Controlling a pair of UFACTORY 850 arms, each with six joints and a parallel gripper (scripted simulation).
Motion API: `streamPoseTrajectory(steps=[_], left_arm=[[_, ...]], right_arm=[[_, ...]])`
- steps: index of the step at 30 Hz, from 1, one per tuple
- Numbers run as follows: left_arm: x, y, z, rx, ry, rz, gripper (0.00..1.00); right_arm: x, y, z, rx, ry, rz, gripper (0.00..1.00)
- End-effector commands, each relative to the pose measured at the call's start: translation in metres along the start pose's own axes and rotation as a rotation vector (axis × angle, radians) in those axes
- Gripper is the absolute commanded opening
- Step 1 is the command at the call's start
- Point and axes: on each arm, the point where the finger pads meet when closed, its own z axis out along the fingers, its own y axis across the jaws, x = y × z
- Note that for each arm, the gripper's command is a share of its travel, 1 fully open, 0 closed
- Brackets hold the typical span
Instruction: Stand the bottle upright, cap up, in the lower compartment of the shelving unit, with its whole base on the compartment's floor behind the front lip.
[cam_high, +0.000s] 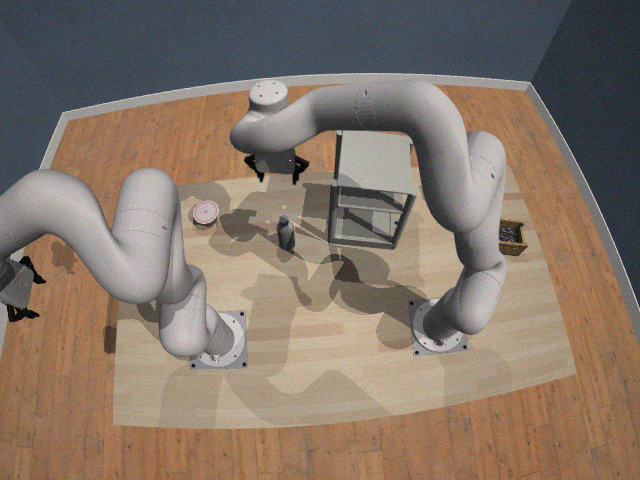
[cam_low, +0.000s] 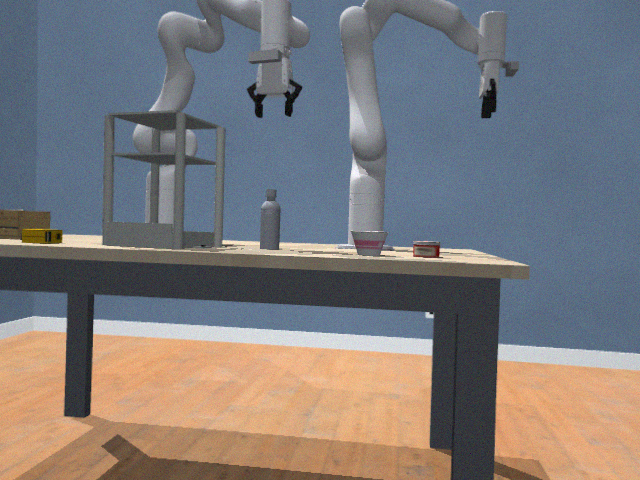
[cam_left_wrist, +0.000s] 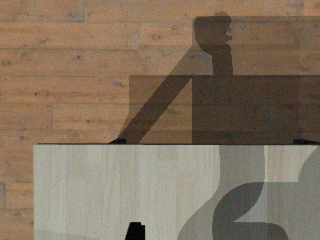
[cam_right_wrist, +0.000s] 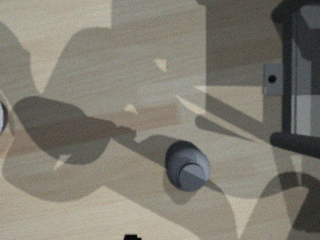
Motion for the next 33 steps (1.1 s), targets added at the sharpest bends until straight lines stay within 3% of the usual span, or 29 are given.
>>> streamPoseTrajectory(steps=[1, 2, 9, 16, 18, 23, 33], left_arm=[[0.0, 0.0, -0.001, 0.0, 0.002, 0.0, 1.0], [0.0, 0.0, -0.001, 0.0, 0.002, 0.0, 1.0], [0.0, 0.0, -0.001, 0.0, 0.002, 0.0, 1.0], [0.0, 0.0, -0.001, 0.0, 0.002, 0.0, 1.0], [0.0, 0.0, -0.001, 0.0, 0.002, 0.0, 1.0], [0.0, 0.0, -0.001, 0.0, 0.002, 0.0, 1.0], [0.0, 0.0, -0.001, 0.0, 0.002, 0.0, 1.0]], right_arm=[[0.0, -0.001, -0.001, 0.002, 0.001, 0.0, 1.0], [0.0, -0.001, -0.001, 0.002, 0.001, 0.0, 0.79], [0.001, -0.001, -0.001, 0.042, 0.001, 0.041, 0.79], [0.002, -0.001, 0.002, 0.214, 0.0, 0.216, 0.79], [0.002, -0.001, 0.002, 0.214, 0.0, 0.216, 0.79], [0.003, 0.0, 0.007, 0.405, 0.001, 0.408, 0.79], [0.0, -0.002, 0.018, 0.667, -0.009, 0.693, 0.79]])
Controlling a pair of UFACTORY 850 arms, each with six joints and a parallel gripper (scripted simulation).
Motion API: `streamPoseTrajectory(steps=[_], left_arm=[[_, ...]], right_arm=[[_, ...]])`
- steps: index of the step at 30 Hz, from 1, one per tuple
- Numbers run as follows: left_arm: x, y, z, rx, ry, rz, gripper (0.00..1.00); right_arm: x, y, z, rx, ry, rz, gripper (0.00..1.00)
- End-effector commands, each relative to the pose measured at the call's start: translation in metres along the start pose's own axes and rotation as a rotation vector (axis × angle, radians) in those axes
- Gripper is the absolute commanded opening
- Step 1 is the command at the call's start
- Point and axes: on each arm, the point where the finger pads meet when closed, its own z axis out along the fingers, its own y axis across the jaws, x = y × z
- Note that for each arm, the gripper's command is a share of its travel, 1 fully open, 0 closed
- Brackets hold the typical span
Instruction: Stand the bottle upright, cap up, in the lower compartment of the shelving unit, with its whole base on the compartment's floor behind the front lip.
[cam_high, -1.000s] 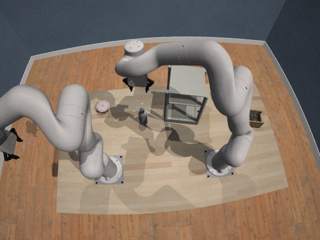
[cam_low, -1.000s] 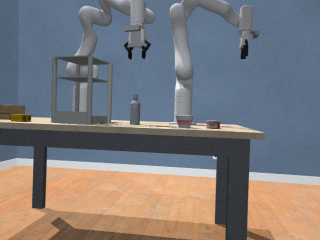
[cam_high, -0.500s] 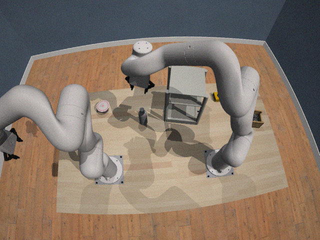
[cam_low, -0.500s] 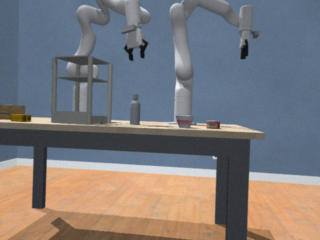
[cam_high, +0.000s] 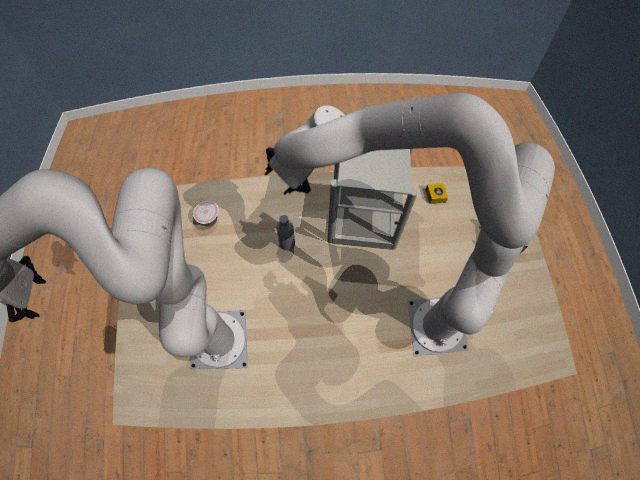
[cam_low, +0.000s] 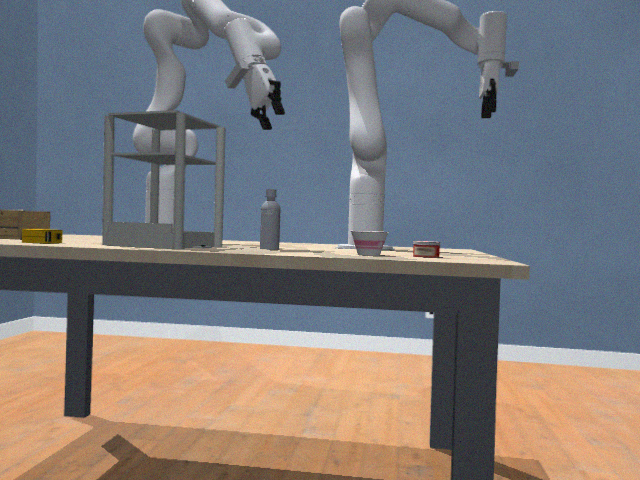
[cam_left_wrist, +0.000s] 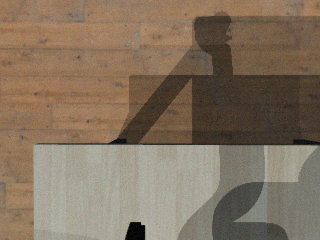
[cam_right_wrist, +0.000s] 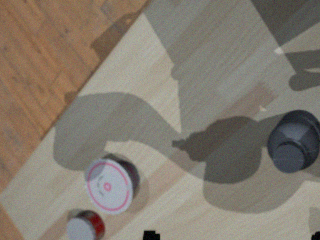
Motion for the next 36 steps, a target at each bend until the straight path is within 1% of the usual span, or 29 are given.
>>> streamPoseTrajectory(steps=[1, 2, 3, 6, 17, 19, 20, 24, 34, 36], left_arm=[[0.0, 0.0, -0.001, 0.0, 0.002, 0.0, 1.0], [0.0, 0.0, -0.001, 0.0, 0.002, 0.0, 1.0], [0.0, 0.0, -0.001, 0.0, 0.002, 0.0, 1.0], [0.0, 0.0, -0.001, 0.0, 0.002, 0.0, 1.0], [0.0, 0.0, -0.001, 0.0, 0.002, 0.0, 1.0], [0.0, 0.0, -0.001, 0.0, 0.002, 0.0, 1.0], [0.0, 0.0, -0.001, 0.0, 0.002, 0.0, 1.0], [0.0, 0.0, -0.001, 0.0, 0.002, 0.0, 1.0], [0.0, 0.0, -0.001, 0.0, 0.002, 0.0, 1.0], [0.0, 0.0, -0.001, 0.0, 0.002, 0.0, 1.0]], right_arm=[[-0.004, 0.001, 0.006, 0.186, -0.004, 0.154, 0.79], [-0.004, 0.001, 0.006, 0.186, -0.004, 0.154, 0.79], [-0.002, 0.002, 0.008, 0.267, -0.006, 0.237, 0.79], [-0.001, 0.003, 0.011, 0.334, -0.008, 0.315, 0.79], [0.002, 0.011, 0.023, 0.614, -0.005, 0.63, 0.79], [0.002, 0.011, 0.023, 0.614, -0.005, 0.63, 0.79], [0.002, 0.011, 0.024, 0.691, -0.005, 0.712, 0.79], [0.003, 0.013, 0.029, 0.78, -0.004, 0.813, 0.79], [0.004, 0.015, 0.033, 1.038, -0.015, 1.086, 0.79], [0.004, 0.015, 0.033, 1.038, -0.015, 1.086, 0.79]])
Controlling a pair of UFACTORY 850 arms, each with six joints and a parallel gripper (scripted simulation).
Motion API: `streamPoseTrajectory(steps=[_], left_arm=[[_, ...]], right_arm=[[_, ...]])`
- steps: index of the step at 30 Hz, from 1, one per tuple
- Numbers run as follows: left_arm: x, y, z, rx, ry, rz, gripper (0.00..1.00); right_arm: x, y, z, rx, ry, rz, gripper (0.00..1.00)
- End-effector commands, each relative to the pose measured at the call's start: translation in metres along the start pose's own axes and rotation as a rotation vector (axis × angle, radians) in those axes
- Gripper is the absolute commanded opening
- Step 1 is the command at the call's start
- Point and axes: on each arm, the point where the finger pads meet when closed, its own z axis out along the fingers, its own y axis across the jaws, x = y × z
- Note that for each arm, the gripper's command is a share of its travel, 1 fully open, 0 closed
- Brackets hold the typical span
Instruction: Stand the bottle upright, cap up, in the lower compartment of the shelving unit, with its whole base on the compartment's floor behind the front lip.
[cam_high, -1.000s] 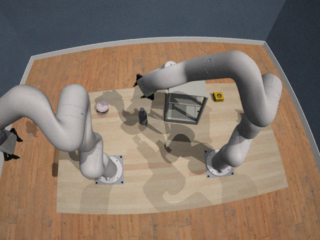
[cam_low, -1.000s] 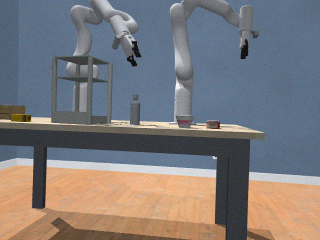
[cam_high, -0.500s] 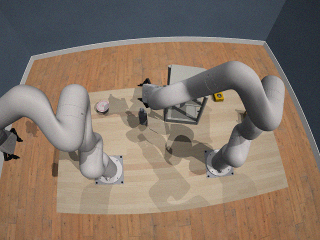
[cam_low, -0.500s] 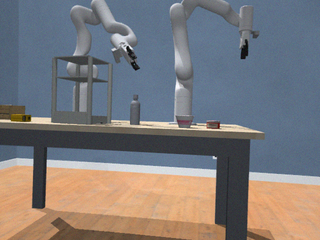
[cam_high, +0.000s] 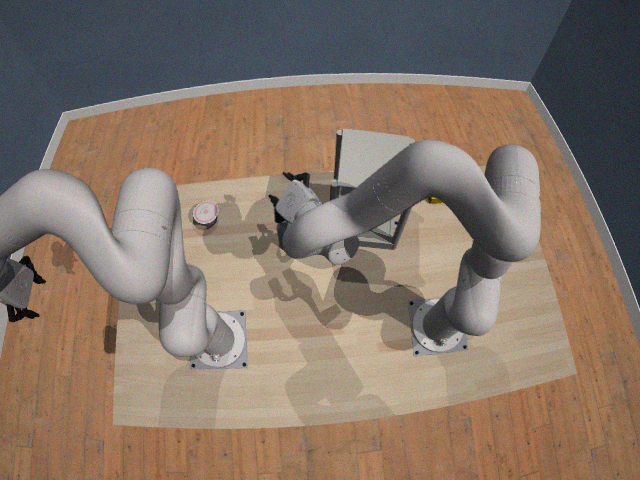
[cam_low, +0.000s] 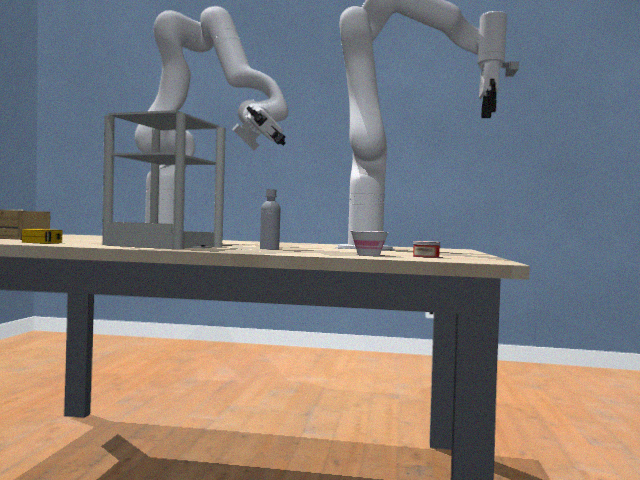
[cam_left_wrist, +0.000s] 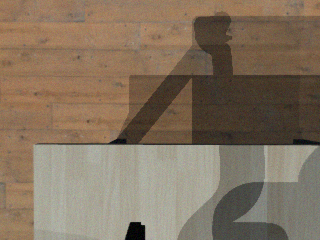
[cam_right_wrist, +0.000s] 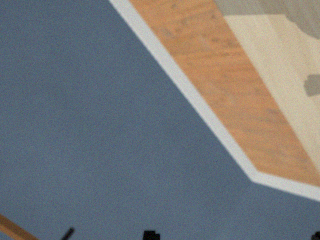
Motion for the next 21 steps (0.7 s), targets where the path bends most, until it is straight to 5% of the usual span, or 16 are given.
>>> streamPoseTrajectory(steps=[1, 15, 17, 18, 21], left_arm=[[0.0005, 0.0, -0.001, 0.0, 0.002, 0.0, 1.0], [0.0005, 0.0, -0.001, 0.0, 0.002, 0.0, 1.0], [0.0005, 0.0, -0.001, 0.0, 0.002, 0.0, 1.0], [0.0005, 0.0, -0.001, 0.0, 0.002, 0.0, 1.0], [0.0005, 0.0, -0.001, 0.0, 0.002, 0.0, 1.0]], right_arm=[[-0.0021, 0.0019, 0.0039, 0.201, -0.024, 0.195, 0.79], [-0.0013, 0.0026, 0.0043, 0.58, -0.067, 0.575, 0.79], [-0.0013, 0.0026, 0.0043, 0.58, -0.067, 0.575, 0.79], [-0.0011, 0.0027, 0.0044, 0.667, -0.077, 0.656, 0.79], [-0.0003, 0.0034, 0.0048, 0.745, -0.084, 0.727, 0.79]])
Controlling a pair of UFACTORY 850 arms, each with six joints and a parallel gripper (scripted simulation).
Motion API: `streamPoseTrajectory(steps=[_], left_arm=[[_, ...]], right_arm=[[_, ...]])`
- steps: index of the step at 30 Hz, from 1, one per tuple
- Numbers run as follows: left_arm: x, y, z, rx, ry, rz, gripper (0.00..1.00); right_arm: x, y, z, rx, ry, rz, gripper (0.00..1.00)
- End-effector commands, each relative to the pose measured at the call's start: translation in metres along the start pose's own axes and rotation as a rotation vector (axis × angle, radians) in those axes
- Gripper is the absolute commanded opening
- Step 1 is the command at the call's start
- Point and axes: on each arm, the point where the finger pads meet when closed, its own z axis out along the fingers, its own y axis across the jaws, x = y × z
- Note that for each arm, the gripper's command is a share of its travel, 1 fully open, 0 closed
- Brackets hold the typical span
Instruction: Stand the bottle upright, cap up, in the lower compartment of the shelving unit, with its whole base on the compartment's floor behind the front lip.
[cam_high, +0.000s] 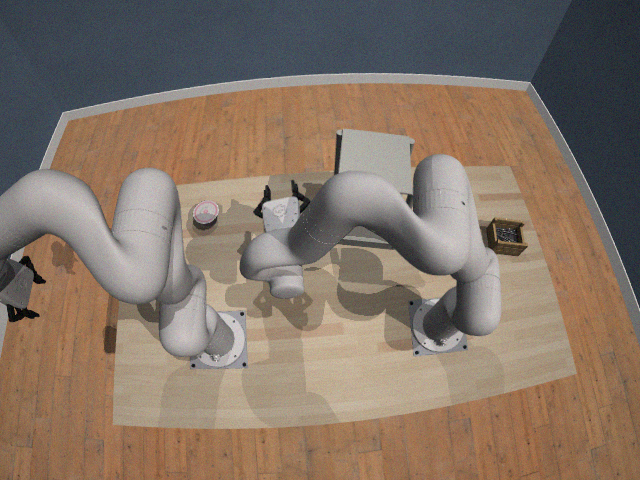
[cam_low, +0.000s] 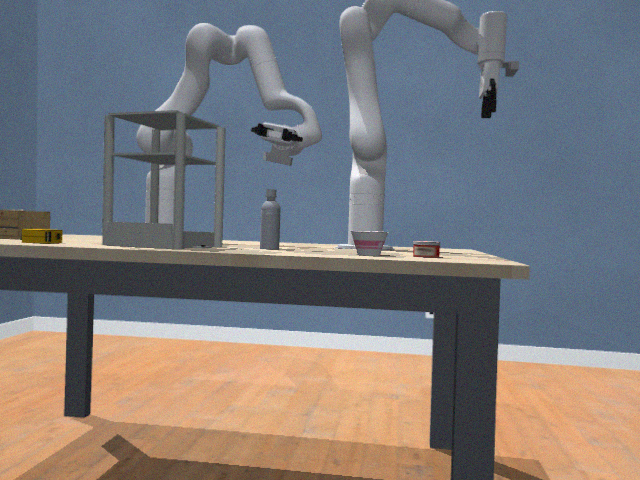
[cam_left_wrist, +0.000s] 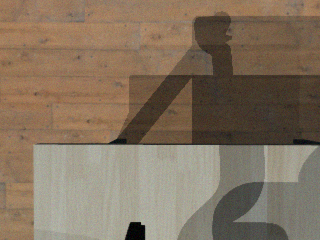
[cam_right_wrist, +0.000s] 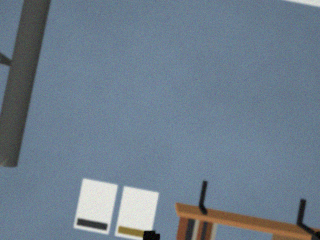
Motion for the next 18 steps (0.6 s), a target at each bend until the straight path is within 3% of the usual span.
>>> streamPoseTrajectory(steps=[1, 18], left_arm=[[0.0, 0.0, -0.001, 0.0, 0.002, 0.0, 1.0], [0.0, 0.0, -0.001, 0.0, 0.002, 0.0, 1.0]], right_arm=[[-0.001, 0.002, 0.004, 0.211, -0.027, 0.184, 0.79], [0.014, 0.005, 0.004, 0.214, -0.027, 0.187, 0.79]])
